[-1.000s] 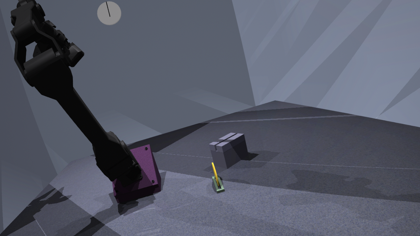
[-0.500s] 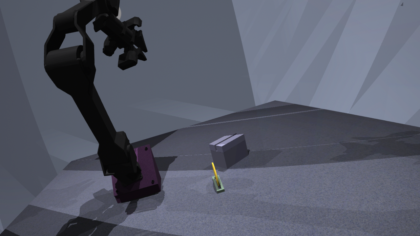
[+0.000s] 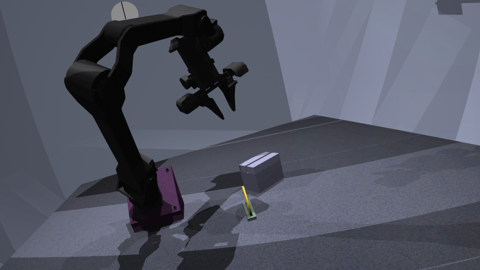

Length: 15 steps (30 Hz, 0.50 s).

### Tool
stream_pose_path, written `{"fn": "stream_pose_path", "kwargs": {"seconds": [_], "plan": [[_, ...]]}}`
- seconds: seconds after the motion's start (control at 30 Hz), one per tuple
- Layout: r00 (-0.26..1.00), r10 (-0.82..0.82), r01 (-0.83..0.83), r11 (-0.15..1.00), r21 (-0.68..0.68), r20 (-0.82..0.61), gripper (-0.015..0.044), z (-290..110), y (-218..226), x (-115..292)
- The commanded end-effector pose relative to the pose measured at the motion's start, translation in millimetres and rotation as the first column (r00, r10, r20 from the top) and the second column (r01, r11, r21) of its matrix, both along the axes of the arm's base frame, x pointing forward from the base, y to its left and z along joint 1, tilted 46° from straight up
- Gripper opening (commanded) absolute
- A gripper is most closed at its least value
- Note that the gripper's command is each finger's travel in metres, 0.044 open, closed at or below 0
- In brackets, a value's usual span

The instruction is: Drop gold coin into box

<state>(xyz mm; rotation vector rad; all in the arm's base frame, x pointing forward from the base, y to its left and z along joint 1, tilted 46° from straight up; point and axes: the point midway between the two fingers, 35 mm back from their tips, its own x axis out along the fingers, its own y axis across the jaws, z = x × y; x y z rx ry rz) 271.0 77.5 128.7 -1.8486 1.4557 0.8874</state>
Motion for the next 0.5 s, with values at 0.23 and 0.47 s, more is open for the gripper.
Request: {"fn": "stream_pose_path", "kwargs": {"seconds": [0.23, 0.47], "plan": [[0.894, -0.447, 0.445, 0.878, -0.174, 0.029, 0.0161, 8, -122, -39], [0.894, -0.447, 0.445, 0.878, -0.174, 0.030, 0.0161, -16, -147, -44]]}}
